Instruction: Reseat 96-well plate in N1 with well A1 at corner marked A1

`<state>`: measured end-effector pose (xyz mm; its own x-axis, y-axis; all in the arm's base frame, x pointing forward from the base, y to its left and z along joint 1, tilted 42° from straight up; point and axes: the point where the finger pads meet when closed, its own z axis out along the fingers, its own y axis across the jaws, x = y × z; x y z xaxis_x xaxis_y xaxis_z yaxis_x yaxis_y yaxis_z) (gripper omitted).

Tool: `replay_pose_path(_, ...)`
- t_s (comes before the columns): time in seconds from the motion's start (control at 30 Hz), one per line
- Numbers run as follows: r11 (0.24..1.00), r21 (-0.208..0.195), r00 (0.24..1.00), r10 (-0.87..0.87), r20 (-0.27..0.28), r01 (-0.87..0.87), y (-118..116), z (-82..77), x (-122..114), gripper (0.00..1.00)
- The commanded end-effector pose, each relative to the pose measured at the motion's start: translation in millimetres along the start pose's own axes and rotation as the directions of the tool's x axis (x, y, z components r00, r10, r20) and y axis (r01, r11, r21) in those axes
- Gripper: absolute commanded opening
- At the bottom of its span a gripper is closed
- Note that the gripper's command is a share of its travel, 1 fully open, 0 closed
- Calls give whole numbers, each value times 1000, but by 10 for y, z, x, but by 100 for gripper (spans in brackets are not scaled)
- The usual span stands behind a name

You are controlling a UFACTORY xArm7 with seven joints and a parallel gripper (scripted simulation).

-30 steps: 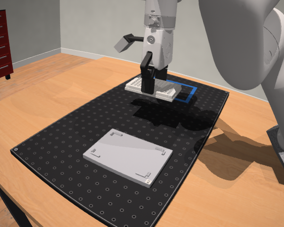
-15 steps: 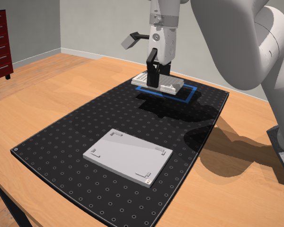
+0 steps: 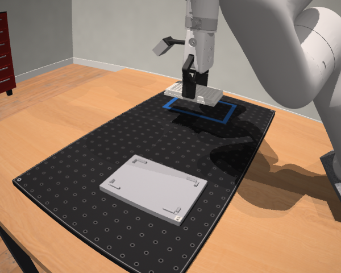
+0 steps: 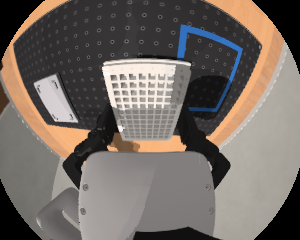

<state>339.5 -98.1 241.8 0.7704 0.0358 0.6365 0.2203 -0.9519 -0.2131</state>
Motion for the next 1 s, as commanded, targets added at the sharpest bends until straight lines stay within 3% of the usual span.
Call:
replay_pose_path(0.0,1000,2,1000,-1,-4,1,109,-4,24,0)
replay_pose_path(0.97,1000,1,1000,-1,-3,1,1004,23,131,0)
